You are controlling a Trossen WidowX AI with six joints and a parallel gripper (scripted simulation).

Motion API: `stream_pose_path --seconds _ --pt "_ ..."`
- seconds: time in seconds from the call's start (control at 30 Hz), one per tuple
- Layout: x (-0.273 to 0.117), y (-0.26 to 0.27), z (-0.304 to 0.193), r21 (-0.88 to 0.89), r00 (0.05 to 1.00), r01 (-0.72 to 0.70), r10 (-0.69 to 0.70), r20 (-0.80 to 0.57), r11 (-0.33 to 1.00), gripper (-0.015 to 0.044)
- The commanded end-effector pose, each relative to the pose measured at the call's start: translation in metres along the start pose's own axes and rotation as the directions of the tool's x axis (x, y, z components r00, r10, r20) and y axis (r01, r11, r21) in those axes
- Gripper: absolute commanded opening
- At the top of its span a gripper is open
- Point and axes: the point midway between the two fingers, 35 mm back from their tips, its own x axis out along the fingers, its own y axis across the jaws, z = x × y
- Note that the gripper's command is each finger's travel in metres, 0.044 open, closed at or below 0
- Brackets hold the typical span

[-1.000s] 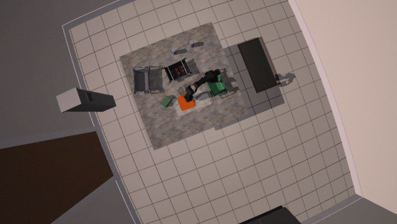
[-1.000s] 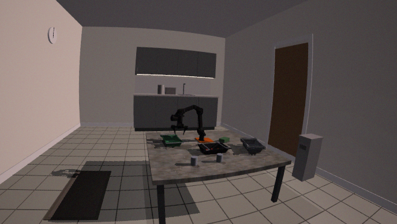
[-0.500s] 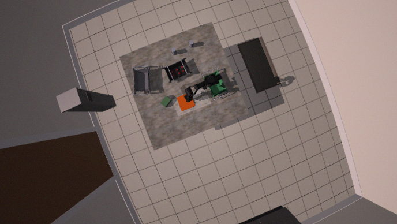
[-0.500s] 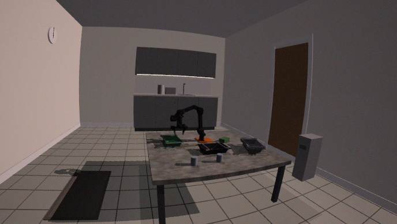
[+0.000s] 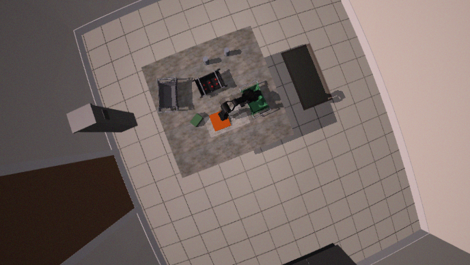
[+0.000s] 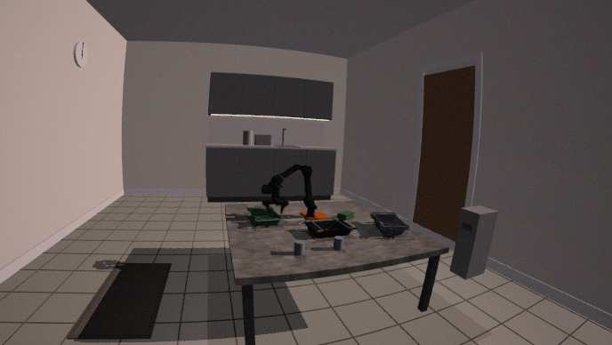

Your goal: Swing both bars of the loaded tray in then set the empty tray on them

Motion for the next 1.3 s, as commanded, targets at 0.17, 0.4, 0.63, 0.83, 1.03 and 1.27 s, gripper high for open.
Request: stream_pose_path --seconds 0.17,0.4,0.63,0.83,1.03,1.27 --pt "0.035 0.005 -0.001 -0.006 1.000 -0.007 0.007 -0.006 1.000 0.0440" --pt "0.037 0.005 -0.002 -0.006 1.000 -0.007 0.007 -0.006 1.000 0.0440" --pt "0.037 0.005 -0.002 -0.006 1.000 -0.007 0.007 -0.006 1.000 0.0367" --pt "0.037 0.005 -0.002 -0.006 1.000 -0.007 0.007 -0.006 1.000 0.0279" --pt "0.037 0.005 -0.002 -0.006 1.000 -0.007 0.007 -0.006 1.000 0.0215" --pt "0.037 0.005 -0.002 -0.006 1.000 -0.007 0.007 -0.006 1.000 0.0168"
